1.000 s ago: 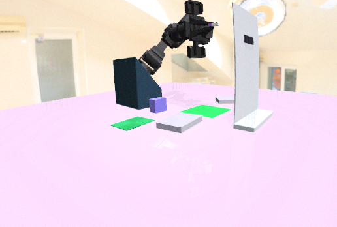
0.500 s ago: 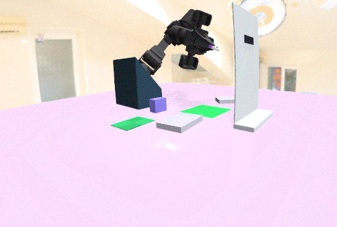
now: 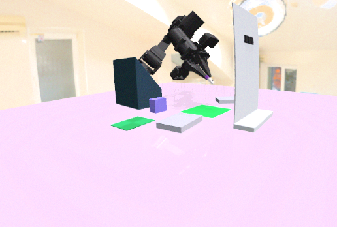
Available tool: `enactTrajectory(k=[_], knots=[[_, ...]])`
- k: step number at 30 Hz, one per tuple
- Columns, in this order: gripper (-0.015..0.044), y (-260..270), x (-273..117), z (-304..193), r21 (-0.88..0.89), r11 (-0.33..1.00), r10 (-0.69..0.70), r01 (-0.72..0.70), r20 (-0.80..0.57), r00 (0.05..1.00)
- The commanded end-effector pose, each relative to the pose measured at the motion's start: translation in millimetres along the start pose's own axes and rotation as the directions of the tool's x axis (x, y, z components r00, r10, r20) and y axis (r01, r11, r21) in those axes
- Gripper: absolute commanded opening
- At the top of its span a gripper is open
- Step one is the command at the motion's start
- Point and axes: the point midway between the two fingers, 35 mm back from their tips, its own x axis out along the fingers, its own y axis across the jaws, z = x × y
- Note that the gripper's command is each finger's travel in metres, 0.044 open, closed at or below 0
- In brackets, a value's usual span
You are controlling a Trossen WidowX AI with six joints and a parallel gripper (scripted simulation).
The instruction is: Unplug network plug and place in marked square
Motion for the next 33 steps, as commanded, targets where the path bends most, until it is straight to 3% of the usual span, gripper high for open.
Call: enactTrajectory(k=[1, 33], knots=[[0.0000, 16.3, 5.8, 10.4, -0.028, 0.995, 0.102, -0.100, 0.108, 0.989], [0.0000, 36.3, 27.1, 13.4, -0.037, 0.991, 0.134, -0.131, 0.137, 0.981]])
